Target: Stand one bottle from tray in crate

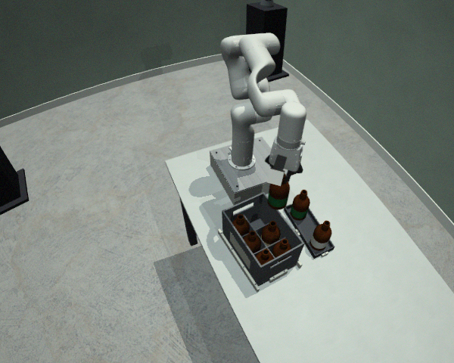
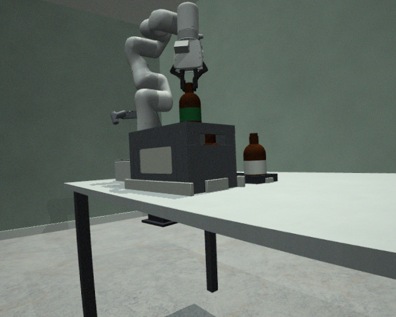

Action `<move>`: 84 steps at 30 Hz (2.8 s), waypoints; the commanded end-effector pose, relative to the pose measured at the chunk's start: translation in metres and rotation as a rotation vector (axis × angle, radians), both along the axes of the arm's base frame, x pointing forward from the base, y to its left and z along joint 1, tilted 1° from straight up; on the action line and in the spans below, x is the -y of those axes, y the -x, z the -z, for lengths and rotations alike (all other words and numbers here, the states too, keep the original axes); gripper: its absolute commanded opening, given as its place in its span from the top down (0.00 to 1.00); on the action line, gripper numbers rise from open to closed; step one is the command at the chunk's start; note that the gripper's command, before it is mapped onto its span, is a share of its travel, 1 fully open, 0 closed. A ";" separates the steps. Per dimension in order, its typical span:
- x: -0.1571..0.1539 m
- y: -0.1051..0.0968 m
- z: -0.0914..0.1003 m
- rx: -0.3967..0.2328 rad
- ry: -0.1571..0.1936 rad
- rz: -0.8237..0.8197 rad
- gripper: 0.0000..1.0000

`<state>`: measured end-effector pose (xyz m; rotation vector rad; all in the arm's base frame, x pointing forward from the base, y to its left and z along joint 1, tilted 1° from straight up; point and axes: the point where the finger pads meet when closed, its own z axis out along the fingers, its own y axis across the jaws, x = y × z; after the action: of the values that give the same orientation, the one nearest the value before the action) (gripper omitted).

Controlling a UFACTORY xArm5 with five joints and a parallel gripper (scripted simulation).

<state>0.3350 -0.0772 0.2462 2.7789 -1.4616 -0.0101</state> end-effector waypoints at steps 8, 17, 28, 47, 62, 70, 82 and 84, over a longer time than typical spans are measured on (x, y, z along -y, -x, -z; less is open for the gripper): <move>0.014 0.008 -0.001 0.003 0.001 0.000 1.00; 0.027 0.017 -0.001 0.002 0.000 0.000 1.00; 0.037 0.023 -0.001 0.001 0.000 0.000 1.00; 0.049 0.031 0.000 0.001 -0.001 0.000 1.00; 0.053 0.034 0.000 0.000 -0.001 0.000 1.00; 0.053 0.034 0.000 0.000 -0.001 0.000 1.00; 0.053 0.034 0.000 0.000 -0.001 0.000 1.00; 0.053 0.034 0.000 0.000 -0.001 0.000 1.00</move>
<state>0.3003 -0.1303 0.2450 2.7799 -1.4617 -0.0166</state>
